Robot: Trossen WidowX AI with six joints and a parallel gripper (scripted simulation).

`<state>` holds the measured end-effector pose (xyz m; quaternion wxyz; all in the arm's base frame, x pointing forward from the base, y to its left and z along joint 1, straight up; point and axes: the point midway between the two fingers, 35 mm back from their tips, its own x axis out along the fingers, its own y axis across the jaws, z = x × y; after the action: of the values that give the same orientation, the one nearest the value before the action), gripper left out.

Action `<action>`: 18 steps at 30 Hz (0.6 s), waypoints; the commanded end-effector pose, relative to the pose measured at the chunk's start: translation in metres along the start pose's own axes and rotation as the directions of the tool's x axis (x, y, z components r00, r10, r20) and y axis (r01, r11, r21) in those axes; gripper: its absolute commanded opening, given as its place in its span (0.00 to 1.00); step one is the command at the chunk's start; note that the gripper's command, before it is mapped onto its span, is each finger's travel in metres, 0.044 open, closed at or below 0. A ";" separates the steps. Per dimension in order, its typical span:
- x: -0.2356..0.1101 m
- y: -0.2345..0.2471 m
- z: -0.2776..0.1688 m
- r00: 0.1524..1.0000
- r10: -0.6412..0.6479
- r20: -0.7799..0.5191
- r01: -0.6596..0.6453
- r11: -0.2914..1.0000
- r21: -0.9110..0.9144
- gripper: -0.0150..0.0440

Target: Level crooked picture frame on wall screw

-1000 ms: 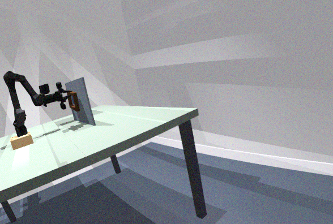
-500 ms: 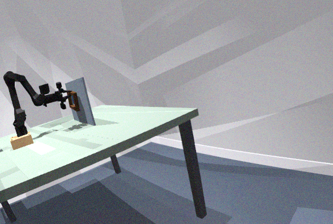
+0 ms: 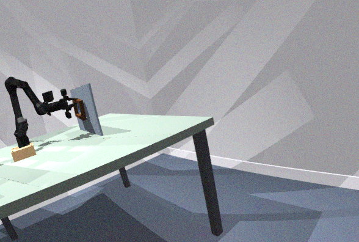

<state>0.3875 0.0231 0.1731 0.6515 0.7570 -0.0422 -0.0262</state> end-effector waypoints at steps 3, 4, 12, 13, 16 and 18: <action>0.000 0.000 0.000 1.000 0.010 0.003 -0.010 1.000 -0.001 0.25; 0.000 0.000 0.000 1.000 0.010 0.003 -0.010 1.000 -0.001 0.25; 0.000 -0.003 0.000 1.000 0.010 0.003 -0.010 1.000 -0.001 0.25; 0.000 -0.003 0.000 1.000 0.010 0.003 -0.010 1.000 -0.001 0.25; 0.000 -0.004 0.000 1.000 0.010 0.003 -0.010 1.000 -0.001 0.25; 0.000 -0.005 0.000 1.000 0.010 0.003 -0.010 1.000 -0.001 0.25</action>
<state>0.3881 0.0245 0.1683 0.6512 0.7573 -0.0431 -0.0247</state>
